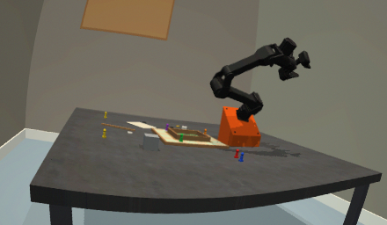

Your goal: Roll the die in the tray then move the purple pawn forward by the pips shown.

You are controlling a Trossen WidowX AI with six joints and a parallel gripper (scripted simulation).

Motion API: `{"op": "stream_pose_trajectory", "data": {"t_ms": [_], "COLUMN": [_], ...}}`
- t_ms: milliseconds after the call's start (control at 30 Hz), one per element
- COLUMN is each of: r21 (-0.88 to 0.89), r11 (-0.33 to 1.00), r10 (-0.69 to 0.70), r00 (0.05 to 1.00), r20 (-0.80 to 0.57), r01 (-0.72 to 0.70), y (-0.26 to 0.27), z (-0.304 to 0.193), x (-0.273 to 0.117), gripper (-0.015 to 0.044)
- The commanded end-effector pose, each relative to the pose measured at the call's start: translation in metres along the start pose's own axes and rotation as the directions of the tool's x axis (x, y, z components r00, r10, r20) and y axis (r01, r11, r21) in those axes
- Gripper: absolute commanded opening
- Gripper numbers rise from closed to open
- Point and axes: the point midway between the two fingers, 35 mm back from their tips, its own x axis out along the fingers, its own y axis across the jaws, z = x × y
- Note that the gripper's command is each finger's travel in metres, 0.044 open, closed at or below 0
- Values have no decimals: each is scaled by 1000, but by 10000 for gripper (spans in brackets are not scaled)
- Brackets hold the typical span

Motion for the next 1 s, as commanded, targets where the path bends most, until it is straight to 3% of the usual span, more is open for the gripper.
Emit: {"op": "stream_pose_trajectory", "data": {"t_ms": [0, 133, 300, 500, 733, 967], "r21": [1, 0, -57, -237, -397, -580], "r11": [1000, 985, 912, 754, 536, 235], "r10": [8, 171, 407, 655, 838, 967], "r00": [1000, 978, 873, 673, 415, 128], "r20": [6, 123, 270, 343, 354, 220], "r01": [-8, -172, -407, -613, -745, -780], "y": [1, 17, 55, 121, 201, 293], "z": [1, 28, 77, 140, 206, 251], "x": [2, 35, 70, 86, 60, -2], "gripper": [374, 275, 275, 275, 275, 275]}}
